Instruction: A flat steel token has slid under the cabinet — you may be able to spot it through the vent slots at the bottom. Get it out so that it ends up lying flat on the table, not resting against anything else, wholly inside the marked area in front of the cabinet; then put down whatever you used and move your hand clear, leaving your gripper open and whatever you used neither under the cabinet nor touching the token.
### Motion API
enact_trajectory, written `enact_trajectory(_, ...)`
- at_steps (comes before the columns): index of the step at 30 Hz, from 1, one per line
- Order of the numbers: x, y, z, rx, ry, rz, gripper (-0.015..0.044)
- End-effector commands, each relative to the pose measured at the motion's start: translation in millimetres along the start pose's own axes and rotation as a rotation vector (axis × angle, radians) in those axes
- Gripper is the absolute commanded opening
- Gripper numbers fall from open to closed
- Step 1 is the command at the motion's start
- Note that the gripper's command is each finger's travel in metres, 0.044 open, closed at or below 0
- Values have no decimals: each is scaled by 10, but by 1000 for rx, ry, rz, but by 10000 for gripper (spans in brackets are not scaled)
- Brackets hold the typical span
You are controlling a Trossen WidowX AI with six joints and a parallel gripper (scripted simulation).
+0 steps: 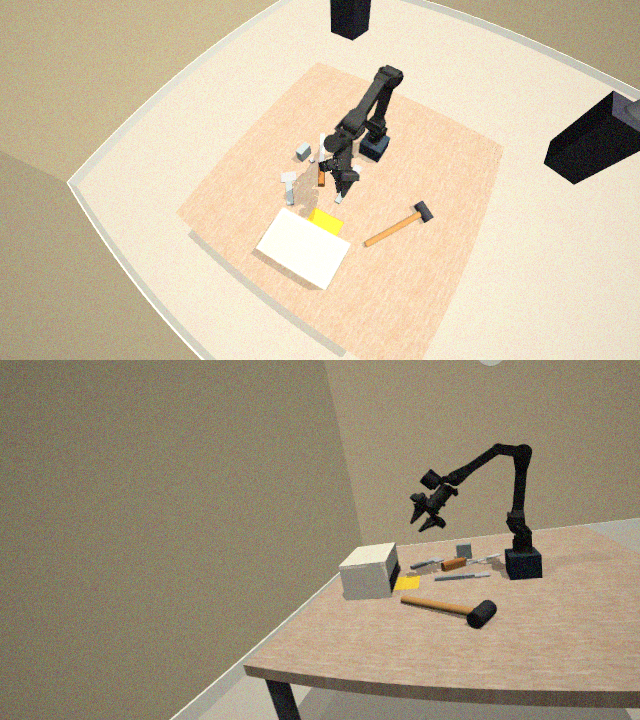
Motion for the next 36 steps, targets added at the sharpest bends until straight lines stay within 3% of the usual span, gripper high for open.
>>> enact_trajectory(1, 35, -54, -102, 116, 61, -2, 270)
enact_trajectory(36, 117, -290, -1077, 1154, 619, -185, 270)
Point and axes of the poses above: the point midway between the two fingers, 35 mm back from their tips, its own x axis out along the fingers, its own z axis across the jaws, y = z × x, the point moved 8 cm from there along -x, back along the fingers, and after that the axes turned 8 degrees about -x, right-handed, at the moved point
